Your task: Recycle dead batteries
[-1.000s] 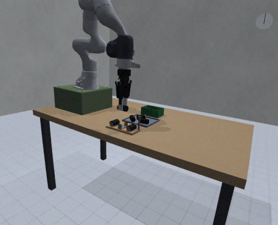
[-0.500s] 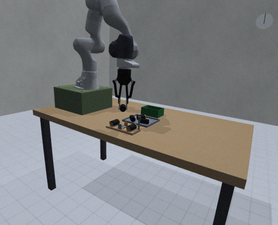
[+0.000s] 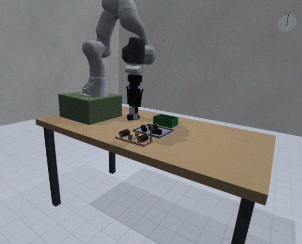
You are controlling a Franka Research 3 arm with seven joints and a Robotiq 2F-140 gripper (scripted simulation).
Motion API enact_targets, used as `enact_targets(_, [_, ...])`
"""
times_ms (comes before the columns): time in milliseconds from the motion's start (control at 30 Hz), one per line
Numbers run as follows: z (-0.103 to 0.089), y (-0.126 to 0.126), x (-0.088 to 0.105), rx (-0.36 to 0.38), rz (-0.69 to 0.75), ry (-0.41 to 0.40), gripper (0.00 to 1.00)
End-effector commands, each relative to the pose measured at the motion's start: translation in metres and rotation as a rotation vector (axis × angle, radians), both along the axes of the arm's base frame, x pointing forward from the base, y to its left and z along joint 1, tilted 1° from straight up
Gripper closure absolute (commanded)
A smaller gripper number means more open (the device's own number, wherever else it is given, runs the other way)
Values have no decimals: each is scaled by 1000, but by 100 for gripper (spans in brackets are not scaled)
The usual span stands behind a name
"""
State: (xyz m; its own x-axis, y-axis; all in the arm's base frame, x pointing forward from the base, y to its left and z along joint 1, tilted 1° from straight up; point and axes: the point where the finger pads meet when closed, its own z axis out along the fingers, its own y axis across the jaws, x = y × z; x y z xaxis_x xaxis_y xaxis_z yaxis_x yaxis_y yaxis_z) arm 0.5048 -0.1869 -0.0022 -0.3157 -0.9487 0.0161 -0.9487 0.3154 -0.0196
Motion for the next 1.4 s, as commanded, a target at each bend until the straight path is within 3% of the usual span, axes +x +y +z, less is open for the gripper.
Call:
enact_targets(0, [1,3,1,26,-615,-12,84])
enact_targets(133, [1,3,1,30,-903,-16,84])
enact_targets(200, [1,3,1,30,-903,-16,84])
enact_targets(700, [1,3,1,41,-1835,-27,84])
enact_targets(767, [1,3,1,41,-1835,-27,84])
enact_targets(1200, [1,3,1,46,-2388,-33,84])
enact_targets(1367, [1,3,1,46,-2478,-34,84])
